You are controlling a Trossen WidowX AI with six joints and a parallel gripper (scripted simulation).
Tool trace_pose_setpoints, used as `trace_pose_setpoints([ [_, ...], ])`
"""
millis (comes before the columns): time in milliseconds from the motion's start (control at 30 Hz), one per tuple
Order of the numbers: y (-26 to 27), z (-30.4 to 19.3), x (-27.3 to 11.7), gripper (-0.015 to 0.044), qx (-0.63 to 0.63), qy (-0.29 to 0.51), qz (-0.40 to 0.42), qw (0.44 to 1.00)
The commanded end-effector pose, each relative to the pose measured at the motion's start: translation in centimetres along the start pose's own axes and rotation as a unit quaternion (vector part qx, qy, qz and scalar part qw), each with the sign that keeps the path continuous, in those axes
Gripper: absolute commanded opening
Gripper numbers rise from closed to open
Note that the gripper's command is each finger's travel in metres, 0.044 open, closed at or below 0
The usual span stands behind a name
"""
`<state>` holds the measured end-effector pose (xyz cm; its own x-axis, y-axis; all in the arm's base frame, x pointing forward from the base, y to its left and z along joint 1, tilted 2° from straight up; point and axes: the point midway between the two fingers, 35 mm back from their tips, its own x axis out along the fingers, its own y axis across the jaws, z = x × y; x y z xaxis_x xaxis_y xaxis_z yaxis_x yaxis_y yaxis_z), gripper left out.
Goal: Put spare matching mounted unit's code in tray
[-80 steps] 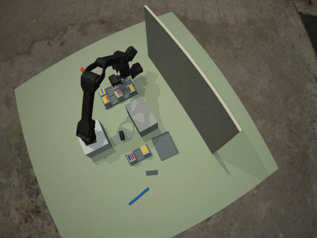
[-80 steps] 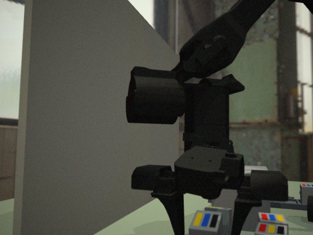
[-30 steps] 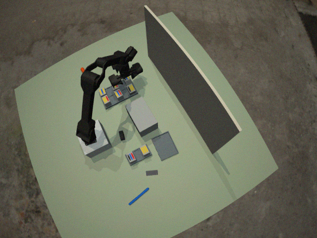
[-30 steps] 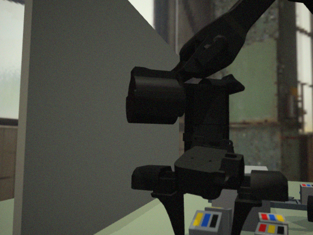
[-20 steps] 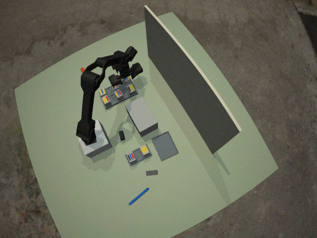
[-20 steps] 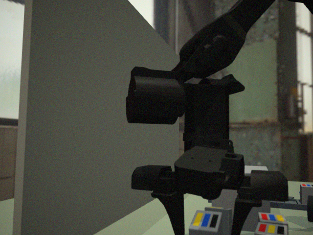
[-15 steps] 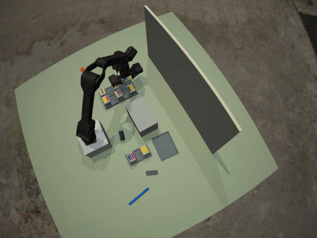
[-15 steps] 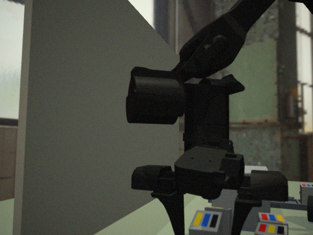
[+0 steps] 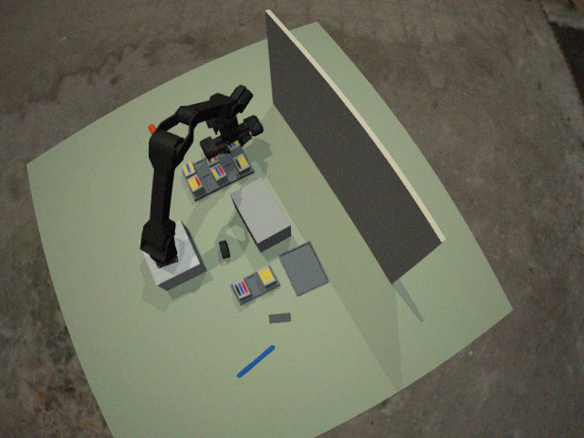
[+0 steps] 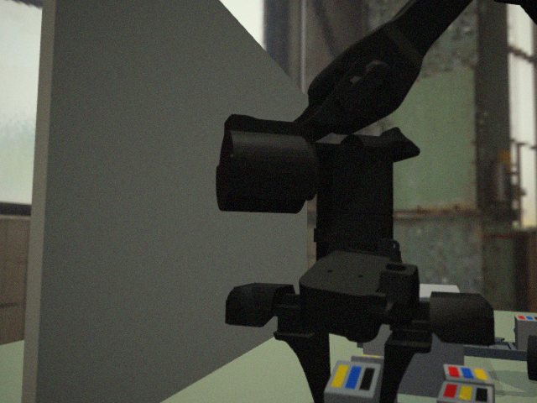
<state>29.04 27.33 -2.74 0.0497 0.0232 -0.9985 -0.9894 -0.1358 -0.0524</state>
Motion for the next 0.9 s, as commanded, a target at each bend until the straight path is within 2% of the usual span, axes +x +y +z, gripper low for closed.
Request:
trace_pose_setpoints([
  [0,0.0,0.0,0.0,0.0123,0.0,0.0,0.0,1.0],
  [133,0.0,0.0,0.0,0.0096,0.0,0.0,0.0,1.0],
  [267,0.0,0.0,0.0,0.0,0.0,0.0,0.0,1.0],
  [533,0.0,0.0,-0.2,0.0,0.0,0.0,0.0,1.0],
  [800,-0.1,0.0,-7.2,0.0,-0.001,0.002,0.001,1.0],
  [867,0.0,0.0,-7.8,0.0,-0.001,0.002,0.001,1.0],
])
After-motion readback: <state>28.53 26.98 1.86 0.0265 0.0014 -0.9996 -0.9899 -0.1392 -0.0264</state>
